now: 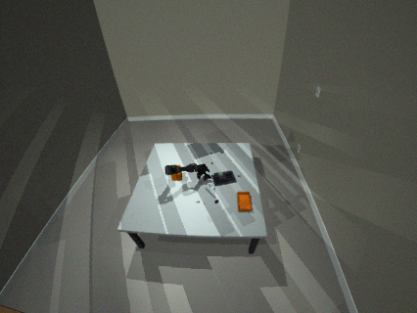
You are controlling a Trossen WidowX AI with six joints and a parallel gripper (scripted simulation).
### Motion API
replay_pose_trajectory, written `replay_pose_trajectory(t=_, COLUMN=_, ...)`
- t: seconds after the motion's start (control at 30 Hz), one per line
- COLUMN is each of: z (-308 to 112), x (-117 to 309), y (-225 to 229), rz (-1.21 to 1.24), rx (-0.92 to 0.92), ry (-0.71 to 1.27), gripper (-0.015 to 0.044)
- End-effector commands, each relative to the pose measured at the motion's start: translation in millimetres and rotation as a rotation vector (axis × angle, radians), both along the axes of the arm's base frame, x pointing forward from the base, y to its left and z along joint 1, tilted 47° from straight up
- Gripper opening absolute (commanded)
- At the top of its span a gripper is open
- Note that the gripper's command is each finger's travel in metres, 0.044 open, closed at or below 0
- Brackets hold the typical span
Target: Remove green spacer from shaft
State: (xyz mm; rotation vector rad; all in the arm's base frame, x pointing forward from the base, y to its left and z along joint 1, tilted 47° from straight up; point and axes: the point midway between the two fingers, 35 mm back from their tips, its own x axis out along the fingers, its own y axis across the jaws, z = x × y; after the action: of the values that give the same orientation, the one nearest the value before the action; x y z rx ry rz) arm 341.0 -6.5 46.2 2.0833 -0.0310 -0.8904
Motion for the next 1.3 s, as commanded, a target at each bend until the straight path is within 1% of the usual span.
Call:
replay_pose_trajectory(t=0.0, z=-4, x=0, y=2, rz=-0.004, rx=-0.002, ry=0.004, gripper=0.0440)
replay_pose_trajectory(t=0.93, z=-4, x=1, y=2, rz=0.006, rx=-0.017, ry=0.016, gripper=0.0440)
replay_pose_trajectory(t=1.0, z=-7, x=7, y=5, rz=0.083, rx=-0.131, ry=0.110, gripper=0.0440)
replay_pose_trajectory(t=1.23, z=-16, x=32, y=21, rz=0.570, rx=-0.696, ry=0.626, gripper=0.0440)
replay_pose_trajectory(t=1.27, z=-19, x=34, y=24, rz=0.587, rx=-0.689, ry=0.621, gripper=0.0440)
